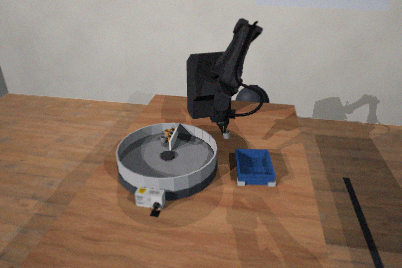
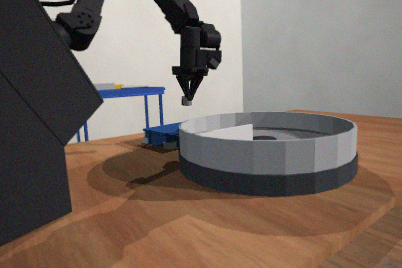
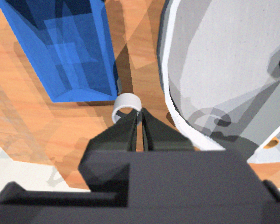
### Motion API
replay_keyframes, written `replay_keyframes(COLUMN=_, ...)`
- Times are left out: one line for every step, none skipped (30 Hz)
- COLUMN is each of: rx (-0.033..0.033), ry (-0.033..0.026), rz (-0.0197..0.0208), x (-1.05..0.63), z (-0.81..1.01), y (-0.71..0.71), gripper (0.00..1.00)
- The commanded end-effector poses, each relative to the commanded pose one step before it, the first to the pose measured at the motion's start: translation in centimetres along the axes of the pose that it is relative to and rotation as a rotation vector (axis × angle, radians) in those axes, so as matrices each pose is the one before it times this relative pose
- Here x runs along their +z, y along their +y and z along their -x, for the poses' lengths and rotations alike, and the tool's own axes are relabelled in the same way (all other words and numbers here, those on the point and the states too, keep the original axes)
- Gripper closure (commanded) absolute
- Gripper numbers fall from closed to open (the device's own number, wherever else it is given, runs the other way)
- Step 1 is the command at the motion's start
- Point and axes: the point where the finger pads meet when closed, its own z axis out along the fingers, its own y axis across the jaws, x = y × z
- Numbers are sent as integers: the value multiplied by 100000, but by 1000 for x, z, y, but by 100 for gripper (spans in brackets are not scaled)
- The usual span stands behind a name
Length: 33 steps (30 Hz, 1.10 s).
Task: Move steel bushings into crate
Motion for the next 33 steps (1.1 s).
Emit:
replay_keyframes(rx=4564, ry=-3928, rz=-7995, x=-1495, z=1466, y=467, gripper=100)
replay_keyframes(rx=305, ry=531, rz=-27, x=174, z=96, y=565, gripper=100)
replay_keyframes(rx=598, ry=1361, rz=-212, x=455, z=-24, y=425, gripper=100)
replay_keyframes(rx=521, ry=1327, rz=-255, x=451, z=-24, y=429, gripper=100)
replay_keyframes(rx=-5, ry=-28, rz=12, x=-8, z=158, y=630, gripper=100)
replay_keyframes(rx=-5, ry=-26, rz=12, x=-7, z=155, y=616, gripper=100)
replay_keyframes(rx=-5, ry=-23, rz=11, x=-7, z=151, y=601, gripper=100)
replay_keyframes(rx=-4, ry=-23, rz=12, x=-7, z=147, y=586, gripper=100)
replay_keyframes(rx=-3, ry=-23, rz=12, x=-7, z=143, y=570, gripper=100)
replay_keyframes(rx=-2, ry=-22, rz=13, x=-6, z=139, y=554, gripper=100)
replay_keyframes(rx=-2, ry=-21, rz=13, x=-6, z=134, y=537, gripper=100)
replay_keyframes(rx=-2, ry=-19, rz=12, x=-6, z=130, y=520, gripper=100)
replay_keyframes(rx=-1, ry=-18, rz=12, x=-5, z=125, y=502, gripper=100)
replay_keyframes(rx=-1, ry=-17, rz=12, x=-5, z=120, y=483, gripper=100)
replay_keyframes(rx=0, ry=-16, rz=12, x=-5, z=115, y=463, gripper=100)
replay_keyframes(rx=0, ry=-15, rz=11, x=-4, z=110, y=442, gripper=100)
replay_keyframes(rx=0, ry=0, rz=0, x=0, z=0, y=0, gripper=100)
replay_keyframes(rx=0, ry=0, rz=0, x=0, z=0, y=0, gripper=100)
replay_keyframes(rx=0, ry=-13, rz=10, x=-4, z=105, y=421, gripper=100)
replay_keyframes(rx=0, ry=-12, rz=10, x=-4, z=99, y=399, gripper=100)
replay_keyframes(rx=0, ry=-12, rz=10, x=-4, z=93, y=376, gripper=100)
replay_keyframes(rx=1, ry=-12, rz=10, x=-4, z=87, y=353, gripper=100)
replay_keyframes(rx=0, ry=-9, rz=8, x=-3, z=82, y=329, gripper=100)
replay_keyframes(rx=0, ry=-8, rz=8, x=-3, z=75, y=300, gripper=100)
replay_keyframes(rx=1, ry=-9, rz=8, x=-3, z=67, y=273, gripper=100)
replay_keyframes(rx=0, ry=-5, rz=6, x=-2, z=61, y=241, gripper=100)
replay_keyframes(rx=1, ry=-7, rz=6, x=-2, z=53, y=217, gripper=100)
replay_keyframes(rx=0, ry=-4, rz=5, x=-1, z=47, y=189, gripper=100)
replay_keyframes(rx=-6, ry=-148, rz=71, x=-63, z=63, y=178, gripper=100)
replay_keyframes(rx=-30, ry=-786, rz=372, x=-338, z=156, y=214, gripper=100)
replay_keyframes(rx=-5, ry=-234, rz=115, x=-101, z=67, y=140, gripper=100)
replay_keyframes(rx=14, ry=302, rz=-139, x=130, z=-22, y=72, gripper=100)
replay_keyframes(rx=17, ry=489, rz=-230, x=211, z=-57, y=38, gripper=100)
